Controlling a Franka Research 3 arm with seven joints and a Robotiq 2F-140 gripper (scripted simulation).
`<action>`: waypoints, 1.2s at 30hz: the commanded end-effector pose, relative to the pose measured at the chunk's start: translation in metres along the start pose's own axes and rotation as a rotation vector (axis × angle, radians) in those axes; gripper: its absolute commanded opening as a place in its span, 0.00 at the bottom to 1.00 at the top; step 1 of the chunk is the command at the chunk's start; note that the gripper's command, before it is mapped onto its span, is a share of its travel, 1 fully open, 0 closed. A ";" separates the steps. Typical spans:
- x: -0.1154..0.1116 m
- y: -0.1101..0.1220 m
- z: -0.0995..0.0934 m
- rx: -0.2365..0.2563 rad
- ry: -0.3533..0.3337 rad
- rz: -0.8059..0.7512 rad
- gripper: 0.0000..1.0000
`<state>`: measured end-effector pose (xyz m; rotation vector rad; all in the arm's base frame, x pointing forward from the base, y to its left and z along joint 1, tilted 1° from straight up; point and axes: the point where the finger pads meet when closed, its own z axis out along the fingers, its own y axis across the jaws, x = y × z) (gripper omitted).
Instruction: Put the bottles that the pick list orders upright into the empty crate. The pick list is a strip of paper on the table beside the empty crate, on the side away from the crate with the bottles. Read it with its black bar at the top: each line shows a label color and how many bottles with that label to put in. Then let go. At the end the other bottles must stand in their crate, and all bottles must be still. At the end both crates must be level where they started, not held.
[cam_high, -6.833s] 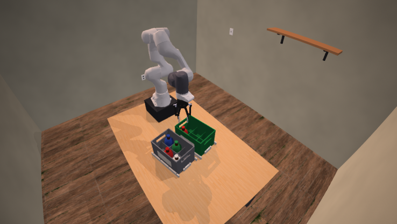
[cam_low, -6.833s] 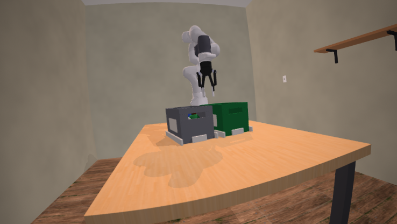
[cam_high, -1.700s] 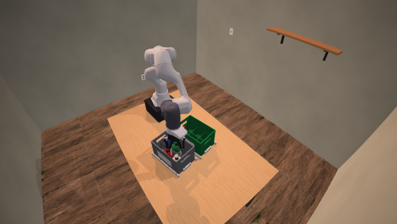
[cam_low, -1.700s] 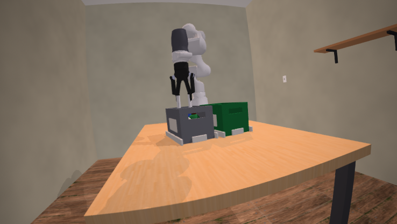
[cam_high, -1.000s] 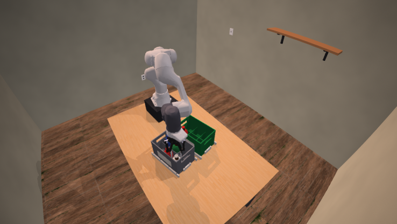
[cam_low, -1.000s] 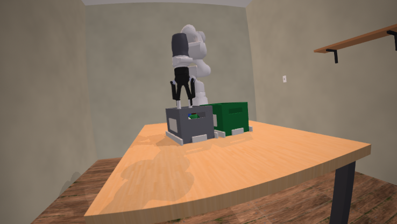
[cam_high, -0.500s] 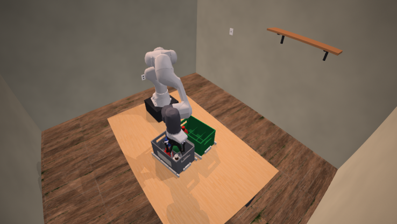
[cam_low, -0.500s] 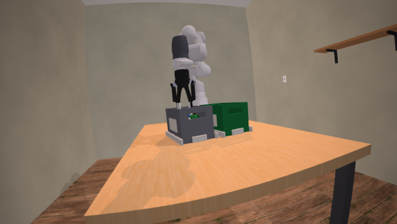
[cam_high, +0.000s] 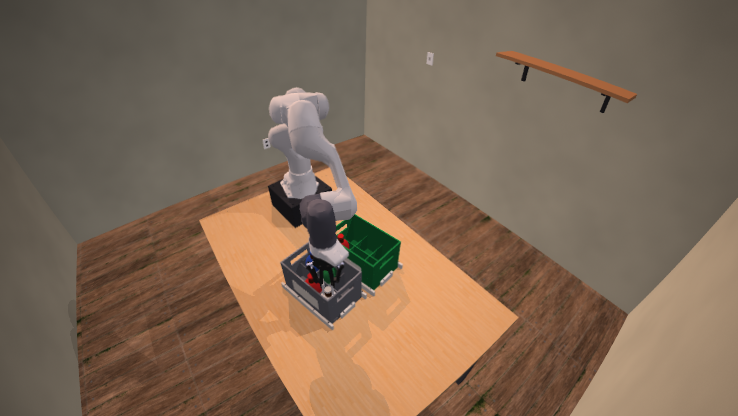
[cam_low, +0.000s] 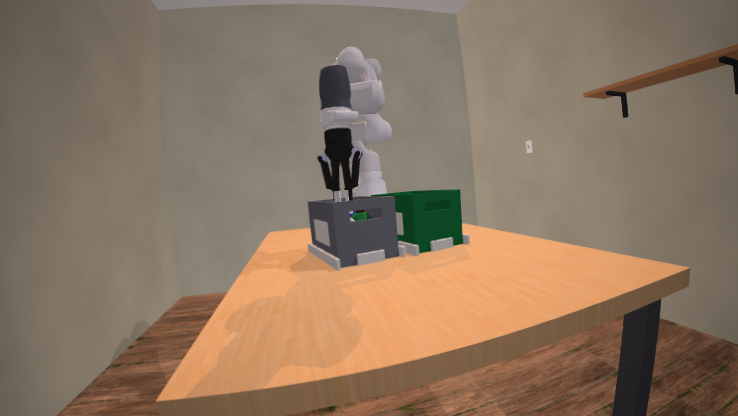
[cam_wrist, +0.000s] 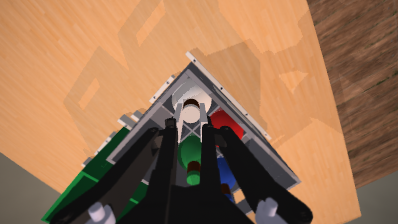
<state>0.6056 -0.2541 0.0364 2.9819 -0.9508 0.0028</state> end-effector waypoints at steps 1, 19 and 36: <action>0.000 -0.001 -0.001 0.003 0.001 -0.005 0.00; 0.000 -0.001 -0.001 0.003 0.001 -0.005 0.00; 0.000 -0.001 -0.004 0.003 0.001 -0.005 0.00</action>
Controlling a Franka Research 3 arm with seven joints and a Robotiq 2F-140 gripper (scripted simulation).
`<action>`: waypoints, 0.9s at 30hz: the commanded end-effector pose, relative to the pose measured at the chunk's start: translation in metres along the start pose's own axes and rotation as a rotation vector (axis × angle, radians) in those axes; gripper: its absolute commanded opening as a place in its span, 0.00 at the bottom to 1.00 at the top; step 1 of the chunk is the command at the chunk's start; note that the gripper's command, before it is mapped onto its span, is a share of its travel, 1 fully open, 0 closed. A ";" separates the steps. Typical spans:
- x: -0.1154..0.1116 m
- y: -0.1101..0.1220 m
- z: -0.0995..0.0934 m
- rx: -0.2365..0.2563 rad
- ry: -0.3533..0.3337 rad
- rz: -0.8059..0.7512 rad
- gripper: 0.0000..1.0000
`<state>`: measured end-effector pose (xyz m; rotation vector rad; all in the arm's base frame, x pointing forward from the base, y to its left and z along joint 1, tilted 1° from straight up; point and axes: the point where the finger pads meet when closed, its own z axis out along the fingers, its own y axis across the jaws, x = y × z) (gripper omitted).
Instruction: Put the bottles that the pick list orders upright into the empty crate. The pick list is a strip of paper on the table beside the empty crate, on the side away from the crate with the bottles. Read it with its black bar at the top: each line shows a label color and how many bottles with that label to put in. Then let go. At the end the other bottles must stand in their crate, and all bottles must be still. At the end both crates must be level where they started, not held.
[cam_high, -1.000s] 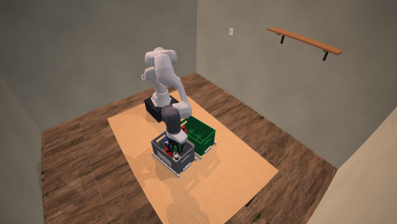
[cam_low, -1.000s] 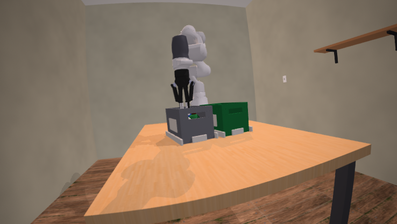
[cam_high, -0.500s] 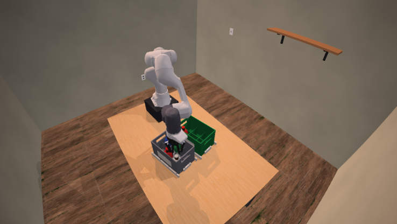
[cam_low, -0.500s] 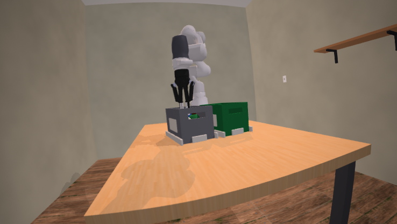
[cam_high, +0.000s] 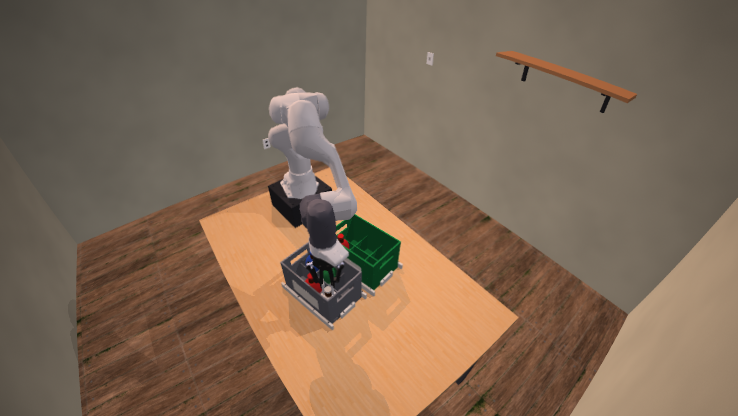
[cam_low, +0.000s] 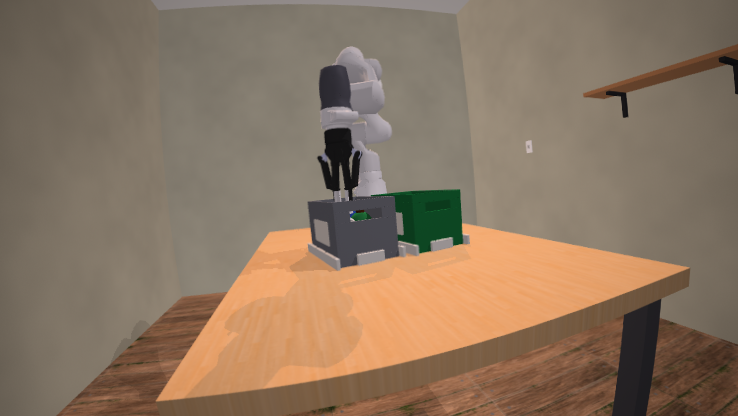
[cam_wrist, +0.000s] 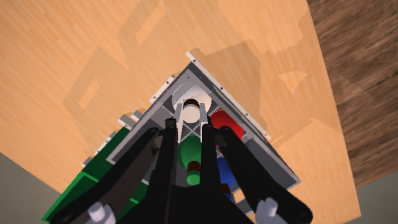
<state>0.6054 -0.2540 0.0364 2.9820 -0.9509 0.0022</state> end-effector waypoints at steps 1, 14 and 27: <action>0.000 -0.001 -0.006 0.003 0.001 -0.005 0.00; 0.000 -0.001 -0.024 0.003 0.001 -0.005 0.00; 0.000 0.000 -0.043 0.003 0.001 -0.005 0.00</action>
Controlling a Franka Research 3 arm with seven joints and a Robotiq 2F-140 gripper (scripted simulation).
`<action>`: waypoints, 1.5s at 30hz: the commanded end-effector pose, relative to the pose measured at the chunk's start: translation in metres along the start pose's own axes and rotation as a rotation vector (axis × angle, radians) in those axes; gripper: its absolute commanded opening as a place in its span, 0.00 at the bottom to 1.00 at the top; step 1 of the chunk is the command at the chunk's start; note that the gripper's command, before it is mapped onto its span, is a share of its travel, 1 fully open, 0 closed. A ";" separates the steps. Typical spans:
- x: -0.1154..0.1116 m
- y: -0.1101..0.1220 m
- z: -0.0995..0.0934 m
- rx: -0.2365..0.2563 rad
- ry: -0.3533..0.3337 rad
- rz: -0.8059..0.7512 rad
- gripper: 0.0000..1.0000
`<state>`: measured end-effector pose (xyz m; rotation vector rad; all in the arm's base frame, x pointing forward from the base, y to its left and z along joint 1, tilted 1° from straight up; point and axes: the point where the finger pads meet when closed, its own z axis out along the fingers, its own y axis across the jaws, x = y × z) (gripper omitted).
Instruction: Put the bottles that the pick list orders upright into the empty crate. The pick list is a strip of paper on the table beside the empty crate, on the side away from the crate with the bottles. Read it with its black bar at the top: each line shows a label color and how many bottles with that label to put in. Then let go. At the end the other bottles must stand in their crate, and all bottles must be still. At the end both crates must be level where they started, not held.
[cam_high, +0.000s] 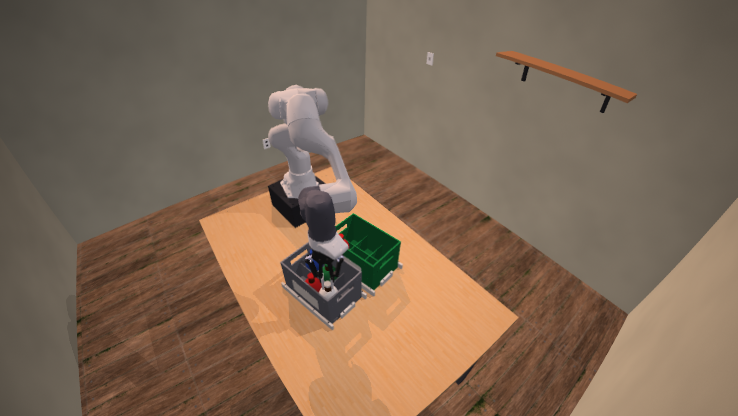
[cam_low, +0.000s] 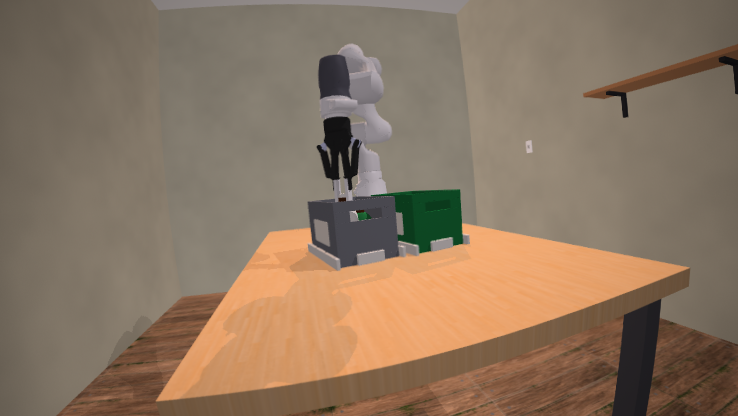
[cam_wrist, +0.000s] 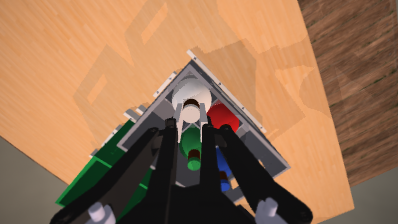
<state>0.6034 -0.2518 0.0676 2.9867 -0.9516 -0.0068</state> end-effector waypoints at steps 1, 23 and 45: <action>0.003 0.000 -0.013 0.000 0.008 -0.005 0.00; 0.003 0.000 -0.046 0.000 0.008 -0.005 0.00; 0.003 0.000 -0.076 0.000 0.008 -0.005 0.00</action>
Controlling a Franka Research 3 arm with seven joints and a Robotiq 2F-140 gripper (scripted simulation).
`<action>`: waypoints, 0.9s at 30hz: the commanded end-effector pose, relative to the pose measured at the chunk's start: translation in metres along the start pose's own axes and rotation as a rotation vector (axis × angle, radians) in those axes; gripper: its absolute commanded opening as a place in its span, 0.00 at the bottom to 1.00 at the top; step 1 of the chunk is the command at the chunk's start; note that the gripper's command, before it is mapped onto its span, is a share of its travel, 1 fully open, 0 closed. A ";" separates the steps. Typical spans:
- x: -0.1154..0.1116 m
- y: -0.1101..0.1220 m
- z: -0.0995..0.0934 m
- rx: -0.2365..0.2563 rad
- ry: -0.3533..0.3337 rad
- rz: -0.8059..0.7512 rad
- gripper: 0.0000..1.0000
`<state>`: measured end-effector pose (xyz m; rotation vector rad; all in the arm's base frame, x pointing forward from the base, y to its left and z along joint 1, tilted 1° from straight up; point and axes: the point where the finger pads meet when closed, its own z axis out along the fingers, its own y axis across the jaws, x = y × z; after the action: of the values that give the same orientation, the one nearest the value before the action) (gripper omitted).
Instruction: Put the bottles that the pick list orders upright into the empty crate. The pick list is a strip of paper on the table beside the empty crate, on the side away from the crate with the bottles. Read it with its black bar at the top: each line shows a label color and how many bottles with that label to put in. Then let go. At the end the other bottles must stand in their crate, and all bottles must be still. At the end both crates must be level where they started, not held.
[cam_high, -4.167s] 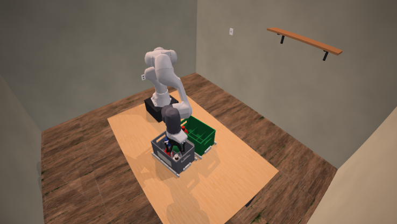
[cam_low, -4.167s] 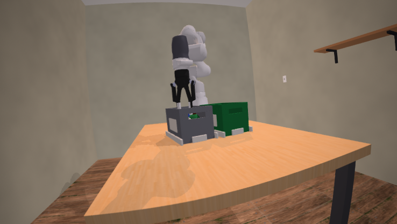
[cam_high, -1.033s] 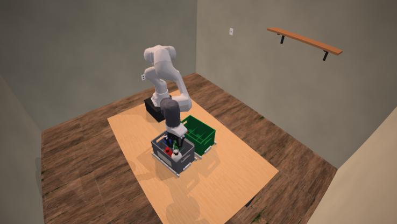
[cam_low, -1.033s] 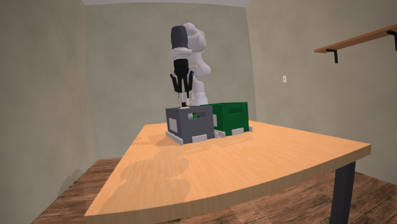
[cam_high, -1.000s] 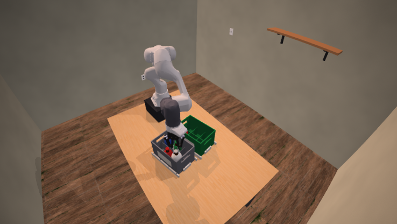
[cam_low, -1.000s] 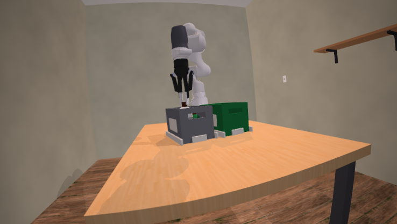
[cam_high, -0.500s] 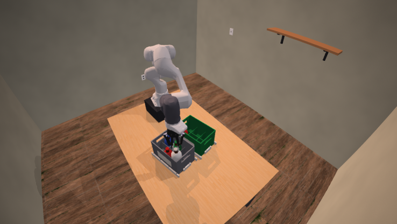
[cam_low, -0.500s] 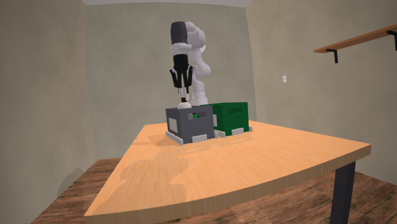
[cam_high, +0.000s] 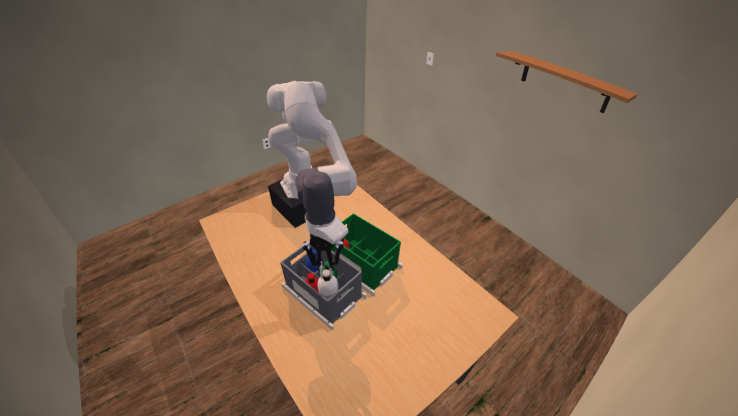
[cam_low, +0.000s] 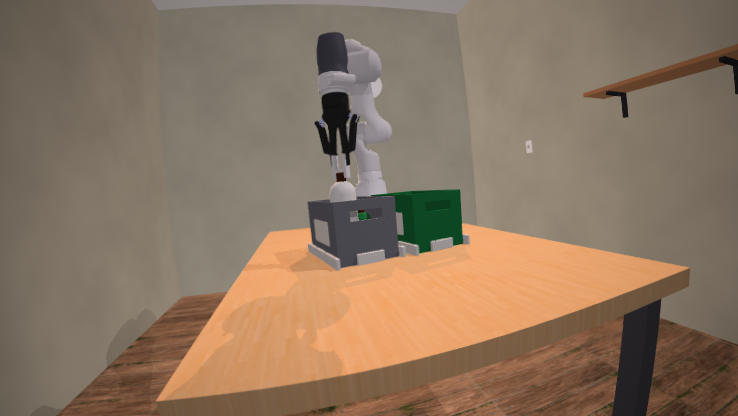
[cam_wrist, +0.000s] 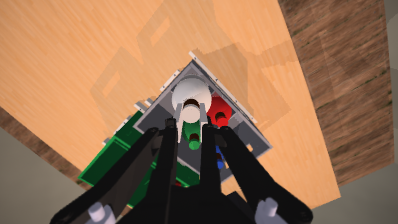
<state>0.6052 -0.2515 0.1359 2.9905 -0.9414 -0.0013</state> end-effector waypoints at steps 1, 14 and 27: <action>0.001 0.000 -0.010 -0.001 0.005 0.002 0.00; 0.001 0.000 -0.032 -0.001 0.005 0.002 0.00; 0.001 0.000 -0.050 -0.001 0.005 0.002 0.00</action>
<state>0.6052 -0.2511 0.1740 2.9921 -0.9368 -0.0043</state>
